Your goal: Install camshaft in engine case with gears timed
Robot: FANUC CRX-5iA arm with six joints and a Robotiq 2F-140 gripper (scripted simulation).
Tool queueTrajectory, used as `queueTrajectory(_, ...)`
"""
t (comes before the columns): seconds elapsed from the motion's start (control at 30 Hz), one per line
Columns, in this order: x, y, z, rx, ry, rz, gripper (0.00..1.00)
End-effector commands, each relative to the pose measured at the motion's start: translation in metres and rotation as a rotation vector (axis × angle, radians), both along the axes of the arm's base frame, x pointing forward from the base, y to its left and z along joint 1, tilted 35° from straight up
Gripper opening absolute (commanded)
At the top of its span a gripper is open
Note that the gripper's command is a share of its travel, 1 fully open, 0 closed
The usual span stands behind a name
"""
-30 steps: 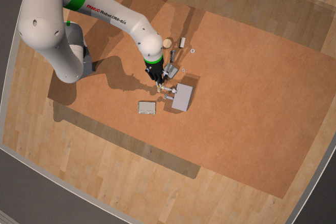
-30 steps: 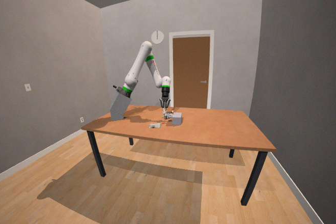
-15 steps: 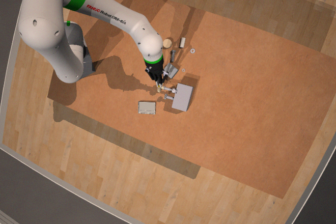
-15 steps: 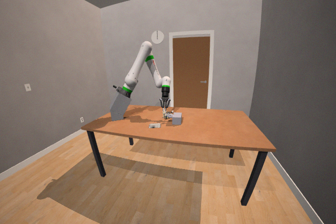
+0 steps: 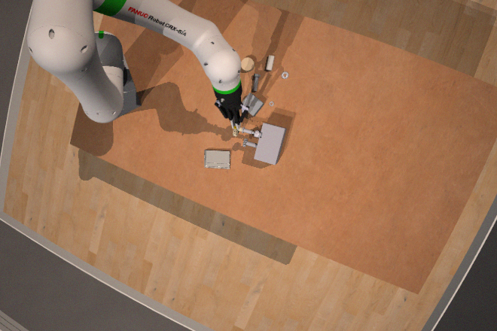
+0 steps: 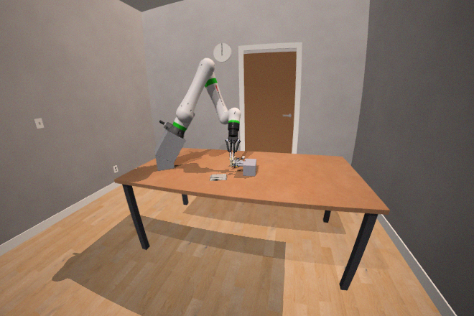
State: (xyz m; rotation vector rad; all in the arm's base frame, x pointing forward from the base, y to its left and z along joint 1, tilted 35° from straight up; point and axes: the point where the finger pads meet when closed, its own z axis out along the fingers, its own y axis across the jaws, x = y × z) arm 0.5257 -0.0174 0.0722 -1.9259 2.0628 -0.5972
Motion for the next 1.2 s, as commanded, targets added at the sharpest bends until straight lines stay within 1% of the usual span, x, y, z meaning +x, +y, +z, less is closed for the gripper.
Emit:
queueTrajectory(0.0, 0.0003, -0.0002, 0.0006, 0.000, -0.001, 0.000, 0.14)
queueTrajectory(1.17, 0.0102, -0.0007, 0.0059, 0.000, -0.001, 0.000, 0.14)
